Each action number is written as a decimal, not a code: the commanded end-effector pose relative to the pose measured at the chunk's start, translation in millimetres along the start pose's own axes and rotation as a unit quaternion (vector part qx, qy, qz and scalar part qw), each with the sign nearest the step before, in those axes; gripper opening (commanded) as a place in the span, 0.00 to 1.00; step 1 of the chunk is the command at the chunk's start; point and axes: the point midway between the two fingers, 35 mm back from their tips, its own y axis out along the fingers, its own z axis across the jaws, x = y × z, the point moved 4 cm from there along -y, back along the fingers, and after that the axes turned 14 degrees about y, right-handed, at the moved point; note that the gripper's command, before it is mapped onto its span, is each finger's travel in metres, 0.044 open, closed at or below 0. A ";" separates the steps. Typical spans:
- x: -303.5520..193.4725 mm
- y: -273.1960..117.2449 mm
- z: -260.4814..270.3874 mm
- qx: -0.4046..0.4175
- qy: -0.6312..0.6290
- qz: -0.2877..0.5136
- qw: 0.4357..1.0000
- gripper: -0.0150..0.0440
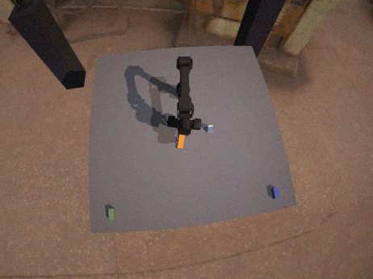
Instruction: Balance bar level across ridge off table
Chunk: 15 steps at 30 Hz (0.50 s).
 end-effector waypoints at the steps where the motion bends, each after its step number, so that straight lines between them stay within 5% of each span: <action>1: -19.3 1.5 -8.5 -0.032 0.018 0.033 0.999 0.79; 15: -23.9 46.6 -12.0 -0.034 0.019 0.036 0.999 0.79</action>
